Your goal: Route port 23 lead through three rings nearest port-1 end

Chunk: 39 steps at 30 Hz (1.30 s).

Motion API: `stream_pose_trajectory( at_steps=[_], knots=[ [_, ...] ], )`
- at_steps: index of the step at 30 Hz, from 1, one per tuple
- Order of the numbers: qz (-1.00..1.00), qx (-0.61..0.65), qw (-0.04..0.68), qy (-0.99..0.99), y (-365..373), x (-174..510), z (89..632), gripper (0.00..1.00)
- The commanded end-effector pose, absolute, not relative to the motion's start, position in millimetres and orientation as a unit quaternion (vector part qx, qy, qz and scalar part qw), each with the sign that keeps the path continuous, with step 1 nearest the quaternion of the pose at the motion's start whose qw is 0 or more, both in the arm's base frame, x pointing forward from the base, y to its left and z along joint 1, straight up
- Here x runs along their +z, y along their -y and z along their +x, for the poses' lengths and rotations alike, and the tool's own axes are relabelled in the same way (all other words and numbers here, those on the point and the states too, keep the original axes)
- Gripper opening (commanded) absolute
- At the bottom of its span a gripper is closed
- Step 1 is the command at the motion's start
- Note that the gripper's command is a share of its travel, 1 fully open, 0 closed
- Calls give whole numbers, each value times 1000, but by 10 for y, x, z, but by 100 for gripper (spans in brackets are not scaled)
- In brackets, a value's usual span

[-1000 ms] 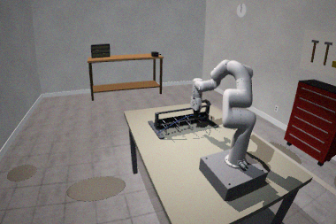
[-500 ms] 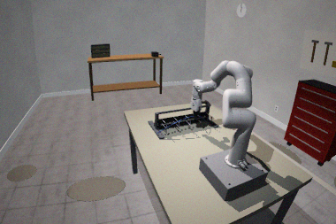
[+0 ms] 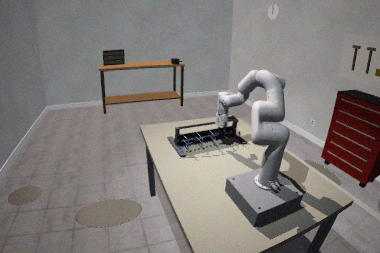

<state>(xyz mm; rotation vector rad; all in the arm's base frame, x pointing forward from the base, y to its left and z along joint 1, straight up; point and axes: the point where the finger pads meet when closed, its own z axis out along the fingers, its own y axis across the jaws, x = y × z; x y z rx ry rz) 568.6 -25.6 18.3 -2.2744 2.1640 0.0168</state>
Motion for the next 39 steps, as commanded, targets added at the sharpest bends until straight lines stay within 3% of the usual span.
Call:
stream_pose_trajectory(
  at_steps=[1,39],
  knots=[
    [-724,3,3,-689,257,171,5707,0],
    [-724,3,3,-689,254,-112,5707,0]
  ],
)
